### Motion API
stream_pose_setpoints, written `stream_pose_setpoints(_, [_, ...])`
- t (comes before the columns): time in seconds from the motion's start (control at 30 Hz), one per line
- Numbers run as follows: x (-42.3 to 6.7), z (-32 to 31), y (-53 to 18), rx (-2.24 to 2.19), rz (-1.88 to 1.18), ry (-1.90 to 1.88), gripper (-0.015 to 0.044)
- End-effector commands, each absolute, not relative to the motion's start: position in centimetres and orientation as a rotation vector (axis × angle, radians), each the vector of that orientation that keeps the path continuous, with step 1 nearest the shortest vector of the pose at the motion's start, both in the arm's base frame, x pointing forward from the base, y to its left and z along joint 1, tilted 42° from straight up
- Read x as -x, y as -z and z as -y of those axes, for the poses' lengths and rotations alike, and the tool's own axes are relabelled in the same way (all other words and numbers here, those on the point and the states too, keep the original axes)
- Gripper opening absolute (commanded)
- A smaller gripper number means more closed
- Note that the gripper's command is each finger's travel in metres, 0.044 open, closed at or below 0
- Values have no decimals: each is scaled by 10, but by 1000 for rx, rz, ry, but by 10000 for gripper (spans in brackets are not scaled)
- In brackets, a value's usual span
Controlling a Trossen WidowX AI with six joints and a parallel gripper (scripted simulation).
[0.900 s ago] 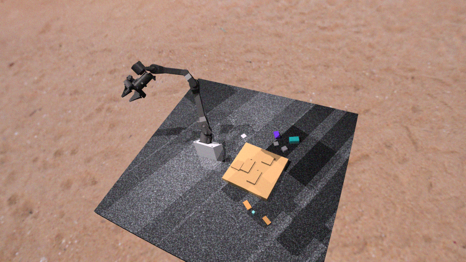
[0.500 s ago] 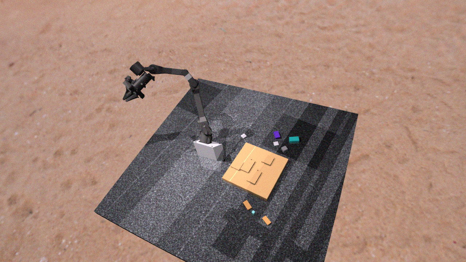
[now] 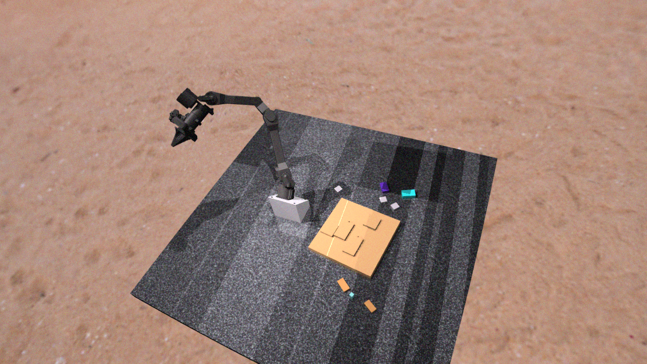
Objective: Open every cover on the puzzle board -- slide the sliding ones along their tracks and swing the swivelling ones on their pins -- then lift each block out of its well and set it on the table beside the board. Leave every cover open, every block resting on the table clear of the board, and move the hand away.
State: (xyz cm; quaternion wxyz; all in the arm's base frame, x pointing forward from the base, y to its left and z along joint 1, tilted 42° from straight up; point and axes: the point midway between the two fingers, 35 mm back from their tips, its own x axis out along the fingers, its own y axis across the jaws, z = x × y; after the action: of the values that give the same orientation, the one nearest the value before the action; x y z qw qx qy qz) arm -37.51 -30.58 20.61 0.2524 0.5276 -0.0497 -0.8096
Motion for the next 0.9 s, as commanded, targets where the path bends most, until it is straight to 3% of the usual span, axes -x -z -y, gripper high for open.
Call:
stream_pose_setpoints(0.0, [361, 318, -200, -1445, 95, 2152, 0])
stream_pose_setpoints(0.87, [251, 395, -179, -1466, -62, 1854, 0])
